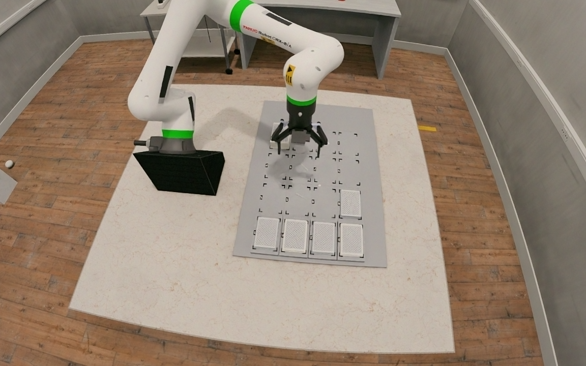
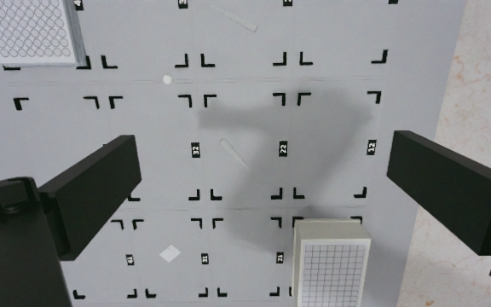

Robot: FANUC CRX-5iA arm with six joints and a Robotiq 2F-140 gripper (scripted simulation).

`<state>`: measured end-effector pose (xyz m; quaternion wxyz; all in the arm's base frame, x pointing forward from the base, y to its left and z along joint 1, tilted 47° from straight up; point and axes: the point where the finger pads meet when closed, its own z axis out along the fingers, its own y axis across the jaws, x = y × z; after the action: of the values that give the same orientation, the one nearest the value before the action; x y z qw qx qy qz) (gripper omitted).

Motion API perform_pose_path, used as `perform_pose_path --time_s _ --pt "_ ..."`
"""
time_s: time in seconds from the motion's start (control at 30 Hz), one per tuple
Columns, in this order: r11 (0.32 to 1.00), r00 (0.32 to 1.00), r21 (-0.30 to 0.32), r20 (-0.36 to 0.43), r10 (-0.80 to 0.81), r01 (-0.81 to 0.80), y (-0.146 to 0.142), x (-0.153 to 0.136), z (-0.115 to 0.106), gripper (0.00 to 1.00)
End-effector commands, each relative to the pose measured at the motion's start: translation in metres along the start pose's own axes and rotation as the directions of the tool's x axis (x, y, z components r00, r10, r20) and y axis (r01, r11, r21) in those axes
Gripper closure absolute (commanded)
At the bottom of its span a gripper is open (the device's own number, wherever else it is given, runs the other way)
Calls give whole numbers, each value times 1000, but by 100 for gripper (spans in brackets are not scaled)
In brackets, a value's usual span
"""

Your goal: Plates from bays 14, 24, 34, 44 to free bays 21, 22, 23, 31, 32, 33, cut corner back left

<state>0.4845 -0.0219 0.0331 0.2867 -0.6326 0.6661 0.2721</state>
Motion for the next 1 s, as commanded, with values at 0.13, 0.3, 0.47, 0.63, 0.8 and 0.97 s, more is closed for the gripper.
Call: perform_pose_path --time_s 0.13,0.3,0.47,0.63,0.8,0.97 --pt "1000 1000 1 -1 0 0 0 0 -1 0" --pt "1000 1000 1 -1 0 0 0 0 -1 0" --pt "1000 1000 1 -1 0 0 0 0 -1 0" --pt "1000 1000 1 -1 0 0 0 0 -1 0" --pt "1000 1000 1 -1 0 0 0 0 -1 0" --pt "1000 1000 1 -1 0 0 0 -4 -1 0"
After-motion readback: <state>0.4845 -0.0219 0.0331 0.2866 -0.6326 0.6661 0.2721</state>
